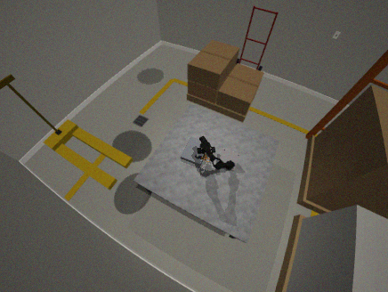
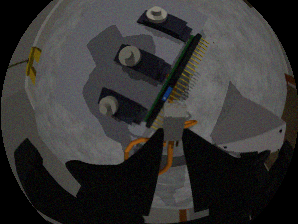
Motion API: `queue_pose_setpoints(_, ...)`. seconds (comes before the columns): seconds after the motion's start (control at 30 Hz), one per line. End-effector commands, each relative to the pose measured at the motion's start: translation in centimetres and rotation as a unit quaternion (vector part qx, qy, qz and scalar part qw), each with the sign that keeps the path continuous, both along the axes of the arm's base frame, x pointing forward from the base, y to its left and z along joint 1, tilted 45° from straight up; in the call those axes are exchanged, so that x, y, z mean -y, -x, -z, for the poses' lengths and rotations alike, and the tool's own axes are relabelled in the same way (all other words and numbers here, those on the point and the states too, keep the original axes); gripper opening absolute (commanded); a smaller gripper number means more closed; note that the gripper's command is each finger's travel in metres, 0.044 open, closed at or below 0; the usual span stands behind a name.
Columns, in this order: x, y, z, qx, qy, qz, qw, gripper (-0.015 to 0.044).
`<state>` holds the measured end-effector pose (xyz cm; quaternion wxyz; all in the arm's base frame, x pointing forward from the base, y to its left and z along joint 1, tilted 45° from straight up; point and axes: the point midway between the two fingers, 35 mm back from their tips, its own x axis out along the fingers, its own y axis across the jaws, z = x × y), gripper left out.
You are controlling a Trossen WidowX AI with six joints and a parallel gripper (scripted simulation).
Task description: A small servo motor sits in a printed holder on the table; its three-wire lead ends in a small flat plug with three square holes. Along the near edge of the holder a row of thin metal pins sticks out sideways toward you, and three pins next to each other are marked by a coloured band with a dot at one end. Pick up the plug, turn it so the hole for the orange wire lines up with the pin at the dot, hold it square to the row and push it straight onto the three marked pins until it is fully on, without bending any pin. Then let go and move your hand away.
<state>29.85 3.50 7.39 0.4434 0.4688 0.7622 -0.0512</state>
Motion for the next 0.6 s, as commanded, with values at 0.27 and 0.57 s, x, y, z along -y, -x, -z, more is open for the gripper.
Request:
queue_pose_setpoints(0.27,1.3,2.2,0.9,0.128,-0.032,-0.140,0.981,0.0000)
queue_pose_setpoints(0.57,1.9,3.7,1.6,0.214,-0.056,-0.235,0.947,0.0000)
